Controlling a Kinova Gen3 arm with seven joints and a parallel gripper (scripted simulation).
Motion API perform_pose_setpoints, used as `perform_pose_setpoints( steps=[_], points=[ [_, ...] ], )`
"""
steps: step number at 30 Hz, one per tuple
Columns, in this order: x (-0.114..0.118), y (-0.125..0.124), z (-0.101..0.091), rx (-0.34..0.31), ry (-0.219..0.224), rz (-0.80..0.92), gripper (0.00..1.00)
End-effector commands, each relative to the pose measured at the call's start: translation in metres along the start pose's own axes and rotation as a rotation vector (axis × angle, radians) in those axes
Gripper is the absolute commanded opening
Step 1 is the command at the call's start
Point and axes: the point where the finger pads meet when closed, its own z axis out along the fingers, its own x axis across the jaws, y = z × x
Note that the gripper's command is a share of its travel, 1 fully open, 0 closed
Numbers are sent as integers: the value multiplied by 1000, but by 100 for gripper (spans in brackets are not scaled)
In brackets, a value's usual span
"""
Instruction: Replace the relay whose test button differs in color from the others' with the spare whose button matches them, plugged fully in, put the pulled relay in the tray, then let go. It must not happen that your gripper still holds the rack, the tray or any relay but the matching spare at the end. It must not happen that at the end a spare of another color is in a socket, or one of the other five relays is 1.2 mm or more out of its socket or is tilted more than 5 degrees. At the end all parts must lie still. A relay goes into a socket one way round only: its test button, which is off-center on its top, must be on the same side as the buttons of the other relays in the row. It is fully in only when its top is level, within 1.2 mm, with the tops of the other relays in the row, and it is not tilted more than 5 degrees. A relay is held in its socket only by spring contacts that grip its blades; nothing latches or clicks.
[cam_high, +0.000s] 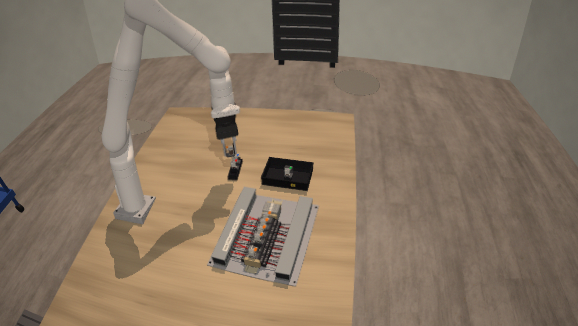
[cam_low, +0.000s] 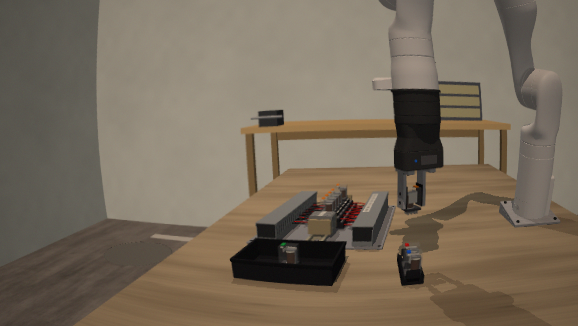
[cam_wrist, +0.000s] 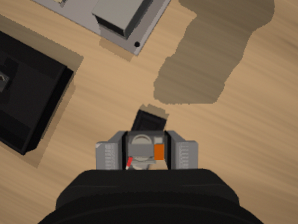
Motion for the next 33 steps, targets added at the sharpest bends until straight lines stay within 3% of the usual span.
perform_pose_setpoints(
  steps=[1, 23, 33],
  points=[
    [0, -2, -1, -1, -3, -27, 0],
    [0, -3, -2, -1, -3, -336, 0],
    [0, -2, -1, 0, -3, -364, 0]
  ],
)
